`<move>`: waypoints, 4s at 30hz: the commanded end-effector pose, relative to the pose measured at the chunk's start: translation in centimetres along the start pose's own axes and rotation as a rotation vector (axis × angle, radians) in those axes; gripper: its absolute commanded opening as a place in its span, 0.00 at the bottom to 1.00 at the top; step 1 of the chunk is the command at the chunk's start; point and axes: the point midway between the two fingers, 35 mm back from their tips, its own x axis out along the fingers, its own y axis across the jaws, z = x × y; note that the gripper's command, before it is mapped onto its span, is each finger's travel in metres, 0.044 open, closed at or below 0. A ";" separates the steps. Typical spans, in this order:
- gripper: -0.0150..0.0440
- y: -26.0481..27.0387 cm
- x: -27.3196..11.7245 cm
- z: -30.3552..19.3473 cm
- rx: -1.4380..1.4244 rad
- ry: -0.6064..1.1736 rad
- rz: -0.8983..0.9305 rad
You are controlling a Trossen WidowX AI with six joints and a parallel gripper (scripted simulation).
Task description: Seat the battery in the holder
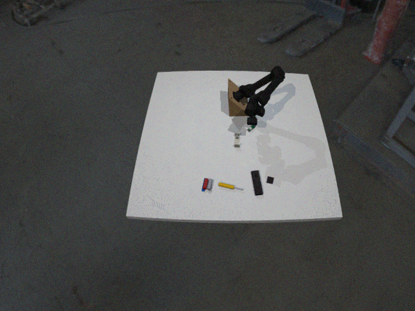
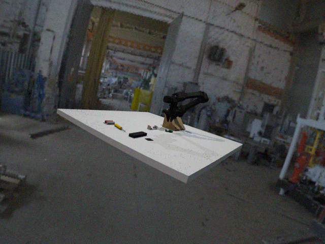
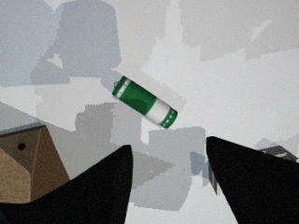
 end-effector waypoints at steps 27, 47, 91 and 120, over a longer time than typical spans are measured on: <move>0.65 1.3 5.5 0.8 -0.864 -0.016 0.002; 0.65 1.5 8.6 1.0 -0.864 -0.022 0.000; 0.37 -2.8 2.5 -1.1 -0.086 -0.009 0.006; 0.37 -10.3 1.2 -8.6 1.519 -0.011 0.020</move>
